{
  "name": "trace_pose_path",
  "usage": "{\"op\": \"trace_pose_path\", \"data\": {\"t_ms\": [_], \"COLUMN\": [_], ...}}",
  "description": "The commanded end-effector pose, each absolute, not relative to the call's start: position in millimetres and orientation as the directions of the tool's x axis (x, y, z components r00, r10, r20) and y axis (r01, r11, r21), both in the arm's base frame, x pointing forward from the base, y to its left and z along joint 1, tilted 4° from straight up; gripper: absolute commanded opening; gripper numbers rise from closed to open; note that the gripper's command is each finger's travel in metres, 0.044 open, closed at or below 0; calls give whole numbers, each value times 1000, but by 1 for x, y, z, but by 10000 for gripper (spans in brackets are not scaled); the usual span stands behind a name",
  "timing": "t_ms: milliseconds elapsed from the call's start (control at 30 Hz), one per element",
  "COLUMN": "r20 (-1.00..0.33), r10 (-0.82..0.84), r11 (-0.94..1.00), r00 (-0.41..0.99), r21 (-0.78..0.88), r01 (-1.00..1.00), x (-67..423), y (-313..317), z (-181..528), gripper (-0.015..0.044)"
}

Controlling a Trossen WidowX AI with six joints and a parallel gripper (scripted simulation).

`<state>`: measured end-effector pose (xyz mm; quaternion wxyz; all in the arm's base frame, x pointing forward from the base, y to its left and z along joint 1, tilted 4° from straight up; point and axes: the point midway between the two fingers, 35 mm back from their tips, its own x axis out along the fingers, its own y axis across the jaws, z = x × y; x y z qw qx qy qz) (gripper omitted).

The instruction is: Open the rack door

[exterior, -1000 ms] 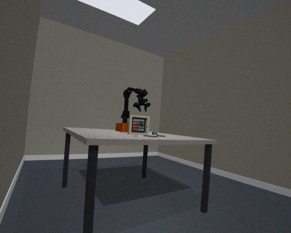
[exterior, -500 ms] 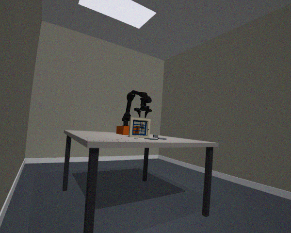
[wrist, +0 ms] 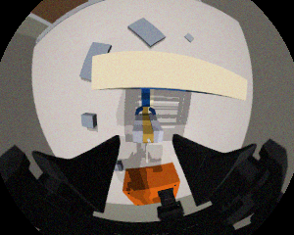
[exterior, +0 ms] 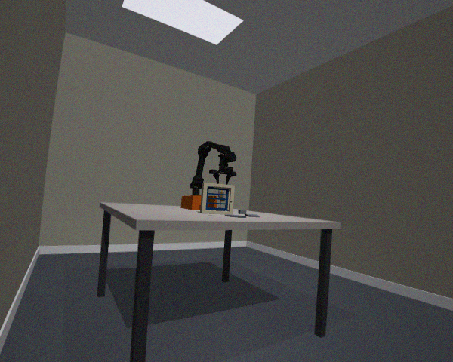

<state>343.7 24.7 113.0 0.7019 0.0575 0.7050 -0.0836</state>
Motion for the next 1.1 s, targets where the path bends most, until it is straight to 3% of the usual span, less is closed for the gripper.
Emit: {"op": "trace_pose_path", "data": {"t_ms": [0,1000,1067], "r20": [-999,-999,-999], "r10": [-44,-44,-44], "r11": [978,978,978], "r00": [-19,-19,-19], "r21": [-47,-47,-47], "r01": [203,203,203], "x": [342,339,339], "y": [23,21,21], "z": [104,57,57], "gripper": [292,292,239]}}
